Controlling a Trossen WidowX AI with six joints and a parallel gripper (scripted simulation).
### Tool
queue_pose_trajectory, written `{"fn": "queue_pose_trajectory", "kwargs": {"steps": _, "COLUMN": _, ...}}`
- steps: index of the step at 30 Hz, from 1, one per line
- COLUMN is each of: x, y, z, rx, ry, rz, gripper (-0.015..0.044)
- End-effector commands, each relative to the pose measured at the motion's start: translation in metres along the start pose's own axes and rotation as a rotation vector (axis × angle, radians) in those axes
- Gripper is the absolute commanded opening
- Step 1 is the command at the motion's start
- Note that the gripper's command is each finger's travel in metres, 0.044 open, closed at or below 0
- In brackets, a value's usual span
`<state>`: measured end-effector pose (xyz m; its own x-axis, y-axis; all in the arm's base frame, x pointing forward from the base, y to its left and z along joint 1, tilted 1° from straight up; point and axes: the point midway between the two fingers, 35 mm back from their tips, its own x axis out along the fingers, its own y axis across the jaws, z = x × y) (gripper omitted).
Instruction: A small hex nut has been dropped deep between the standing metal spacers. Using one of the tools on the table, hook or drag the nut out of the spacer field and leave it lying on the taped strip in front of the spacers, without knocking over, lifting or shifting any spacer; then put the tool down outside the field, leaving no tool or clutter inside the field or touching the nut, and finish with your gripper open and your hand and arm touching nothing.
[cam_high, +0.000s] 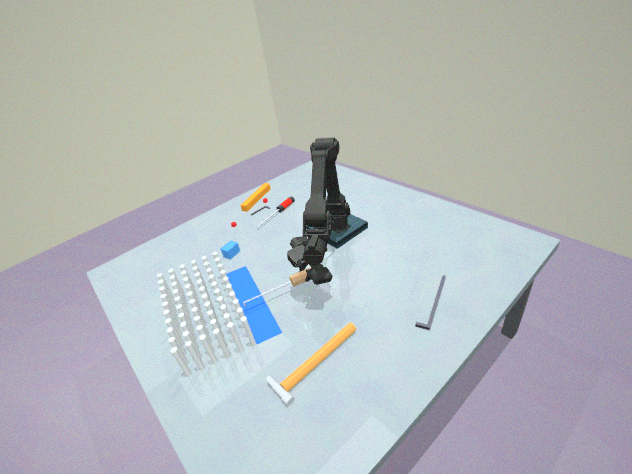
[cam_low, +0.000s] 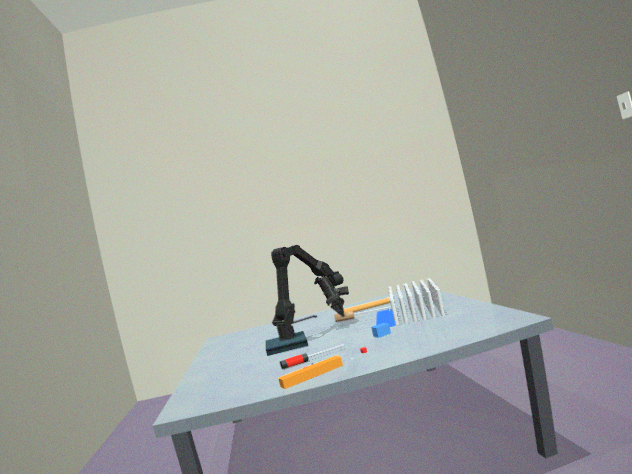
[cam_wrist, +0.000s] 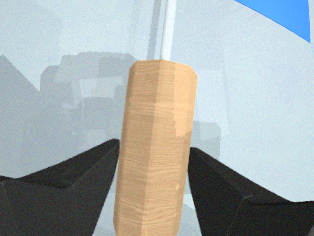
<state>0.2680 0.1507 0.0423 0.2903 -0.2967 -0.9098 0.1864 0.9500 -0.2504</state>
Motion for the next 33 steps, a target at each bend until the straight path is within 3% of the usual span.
{"fn": "queue_pose_trajectory", "kwargs": {"steps": 1, "x": 0.001, "y": 0.000, "z": 0.006, "rx": 0.000, "ry": -0.008, "rz": -0.002, "gripper": 0.0000}}
{"fn": "queue_pose_trajectory", "kwargs": {"steps": 33, "x": 0.010, "y": 0.001, "z": 0.034, "rx": -0.001, "ry": -0.011, "rz": -0.002, "gripper": 0.0000}}
